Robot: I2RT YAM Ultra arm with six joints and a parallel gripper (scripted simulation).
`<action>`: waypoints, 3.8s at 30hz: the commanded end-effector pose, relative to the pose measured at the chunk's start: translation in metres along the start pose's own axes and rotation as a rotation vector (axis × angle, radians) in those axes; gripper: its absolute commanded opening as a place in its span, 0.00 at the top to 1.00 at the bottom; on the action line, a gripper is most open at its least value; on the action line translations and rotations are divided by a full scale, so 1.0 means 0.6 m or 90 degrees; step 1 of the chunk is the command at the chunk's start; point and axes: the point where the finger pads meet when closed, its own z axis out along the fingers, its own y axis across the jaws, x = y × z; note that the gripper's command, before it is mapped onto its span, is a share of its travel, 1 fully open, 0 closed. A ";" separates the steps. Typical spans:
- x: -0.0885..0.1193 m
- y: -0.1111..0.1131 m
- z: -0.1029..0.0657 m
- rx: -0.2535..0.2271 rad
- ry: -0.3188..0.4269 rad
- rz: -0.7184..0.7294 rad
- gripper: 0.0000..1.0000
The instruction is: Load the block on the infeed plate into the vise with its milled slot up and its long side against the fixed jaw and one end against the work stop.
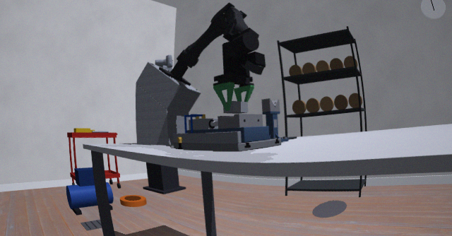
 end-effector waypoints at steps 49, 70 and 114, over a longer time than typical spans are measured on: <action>0.000 -0.008 -0.008 0.005 -0.007 0.009 1.00; 0.000 -0.008 -0.005 0.005 -0.006 0.008 1.00; -0.018 -0.010 0.010 0.009 -0.021 0.002 1.00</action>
